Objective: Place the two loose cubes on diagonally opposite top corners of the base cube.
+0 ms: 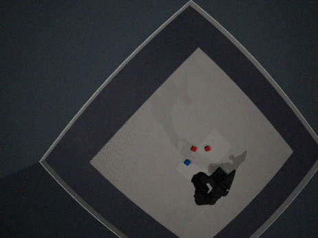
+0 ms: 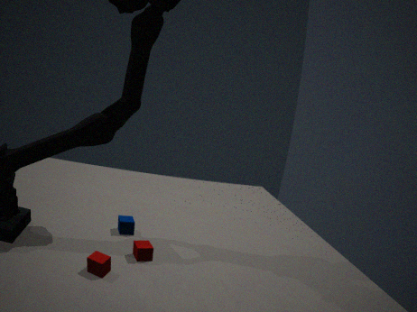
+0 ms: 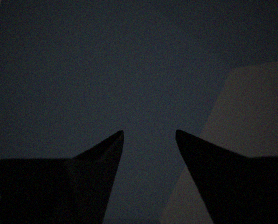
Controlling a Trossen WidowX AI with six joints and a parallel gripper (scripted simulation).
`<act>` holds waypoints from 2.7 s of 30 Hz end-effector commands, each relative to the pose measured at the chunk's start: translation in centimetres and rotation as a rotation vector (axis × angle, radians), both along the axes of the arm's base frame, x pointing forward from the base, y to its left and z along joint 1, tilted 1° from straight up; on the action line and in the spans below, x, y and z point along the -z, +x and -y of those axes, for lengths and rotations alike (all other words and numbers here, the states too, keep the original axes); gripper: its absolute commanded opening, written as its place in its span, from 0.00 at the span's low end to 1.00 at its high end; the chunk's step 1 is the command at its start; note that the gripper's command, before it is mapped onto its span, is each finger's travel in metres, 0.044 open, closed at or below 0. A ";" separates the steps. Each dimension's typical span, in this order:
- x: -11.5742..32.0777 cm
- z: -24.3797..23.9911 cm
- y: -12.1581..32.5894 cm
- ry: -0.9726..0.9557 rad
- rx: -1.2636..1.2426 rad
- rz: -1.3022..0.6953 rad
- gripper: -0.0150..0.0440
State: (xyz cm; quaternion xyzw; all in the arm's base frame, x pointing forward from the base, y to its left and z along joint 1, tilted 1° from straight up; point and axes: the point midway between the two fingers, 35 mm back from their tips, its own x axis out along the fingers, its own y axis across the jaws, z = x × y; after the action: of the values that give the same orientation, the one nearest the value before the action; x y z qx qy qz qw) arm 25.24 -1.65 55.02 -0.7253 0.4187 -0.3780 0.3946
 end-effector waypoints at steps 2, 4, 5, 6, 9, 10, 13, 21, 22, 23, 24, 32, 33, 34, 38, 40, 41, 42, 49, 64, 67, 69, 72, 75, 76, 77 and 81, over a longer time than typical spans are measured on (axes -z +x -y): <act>-1.4 -0.3 -3.3 0.038 -0.075 0.140 0.70; -1.9 -0.4 -4.5 0.054 -0.105 0.189 0.70; -2.1 -0.4 -5.0 0.063 -0.120 0.213 0.70; -2.3 -0.4 -5.6 0.073 -0.135 0.236 0.70; -2.8 -0.1 -7.3 0.105 -0.178 0.306 0.70; -2.9 0.0 -7.8 0.117 -0.192 0.329 0.70; -3.3 0.5 -9.3 0.156 -0.233 0.395 0.70; -3.6 2.7 -12.7 0.280 -0.330 0.559 0.70; -3.5 3.1 -13.0 0.298 -0.341 0.578 0.70; -3.5 3.5 -13.3 0.316 -0.352 0.596 0.70; -3.5 3.8 -13.6 0.335 -0.362 0.614 0.70; -2.6 7.3 -15.2 0.498 -0.432 0.743 0.70; -2.4 7.7 -15.3 0.520 -0.439 0.757 0.70; -2.2 8.2 -15.4 0.542 -0.446 0.770 0.70; -1.4 10.0 -15.4 0.634 -0.470 0.819 0.70; -0.9 10.9 -15.3 0.682 -0.479 0.840 0.70; -0.6 11.4 -15.2 0.707 -0.483 0.850 0.70; -0.3 11.8 -15.1 0.731 -0.487 0.859 0.70; 1.9 14.7 -13.7 0.908 -0.502 0.906 0.70; 8.3 18.4 -7.8 1.295 -0.464 0.901 0.70; 9.8 18.7 -6.4 1.369 -0.445 0.882 0.70; 10.8 18.7 -5.4 1.417 -0.431 0.866 0.70; 12.4 18.6 -3.8 1.487 -0.406 0.836 0.70; 14.0 18.4 -2.3 1.553 -0.379 0.801 0.70; 14.5 18.2 -1.8 1.574 -0.370 0.787 0.70; 15.1 18.1 -1.3 1.595 -0.360 0.774 0.70; 17.3 17.2 0.7 1.673 -0.317 0.712 0.70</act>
State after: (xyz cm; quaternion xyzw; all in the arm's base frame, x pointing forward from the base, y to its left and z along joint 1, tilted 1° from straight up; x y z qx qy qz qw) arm 24.46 -19.35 39.82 -0.1143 0.2771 -0.1166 0.9469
